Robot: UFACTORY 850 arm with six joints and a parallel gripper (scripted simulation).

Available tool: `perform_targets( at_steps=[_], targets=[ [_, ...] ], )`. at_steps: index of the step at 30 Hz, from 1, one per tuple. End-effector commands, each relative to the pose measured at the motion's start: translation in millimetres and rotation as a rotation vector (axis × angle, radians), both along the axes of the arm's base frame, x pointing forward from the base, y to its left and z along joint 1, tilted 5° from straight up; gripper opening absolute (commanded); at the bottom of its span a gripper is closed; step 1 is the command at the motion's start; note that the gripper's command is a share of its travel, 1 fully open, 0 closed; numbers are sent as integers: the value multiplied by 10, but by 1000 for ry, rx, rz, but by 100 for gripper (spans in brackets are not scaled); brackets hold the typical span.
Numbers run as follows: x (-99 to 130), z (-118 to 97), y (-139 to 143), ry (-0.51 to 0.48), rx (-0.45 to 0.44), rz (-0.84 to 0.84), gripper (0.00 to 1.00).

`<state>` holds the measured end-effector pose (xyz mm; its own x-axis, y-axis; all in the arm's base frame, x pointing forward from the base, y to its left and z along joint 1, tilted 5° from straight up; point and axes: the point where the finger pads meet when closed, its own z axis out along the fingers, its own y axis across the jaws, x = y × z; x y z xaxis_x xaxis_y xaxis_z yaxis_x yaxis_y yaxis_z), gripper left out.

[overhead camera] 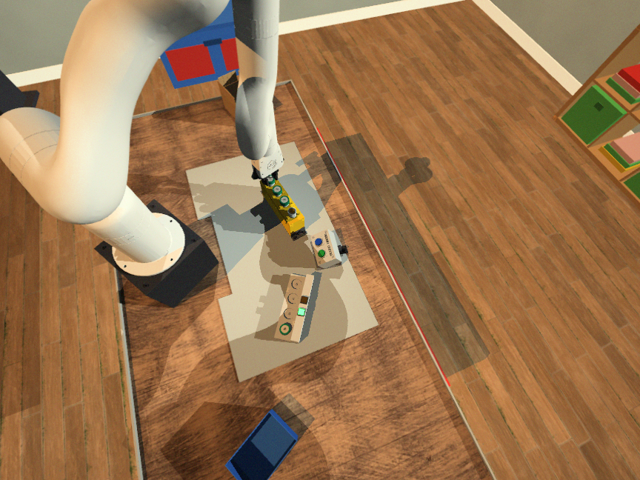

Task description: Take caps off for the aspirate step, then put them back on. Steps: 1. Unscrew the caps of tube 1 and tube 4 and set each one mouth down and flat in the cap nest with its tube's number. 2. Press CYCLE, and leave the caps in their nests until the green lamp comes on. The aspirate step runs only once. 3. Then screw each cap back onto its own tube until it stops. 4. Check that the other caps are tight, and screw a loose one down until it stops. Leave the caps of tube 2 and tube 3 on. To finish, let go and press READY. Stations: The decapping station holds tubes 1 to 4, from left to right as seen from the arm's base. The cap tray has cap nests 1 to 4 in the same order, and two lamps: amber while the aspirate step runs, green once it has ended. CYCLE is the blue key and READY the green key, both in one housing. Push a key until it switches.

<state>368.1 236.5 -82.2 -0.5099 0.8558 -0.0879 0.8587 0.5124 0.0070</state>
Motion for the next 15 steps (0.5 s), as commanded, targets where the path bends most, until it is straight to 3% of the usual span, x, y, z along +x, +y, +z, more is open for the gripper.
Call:
perform_targets(
  at_steps=[1,15],
  targets=[
    [3,0,1,-18,17,-167,0],
    [3,-6,1,-44,38,-551,0]
  ],
)
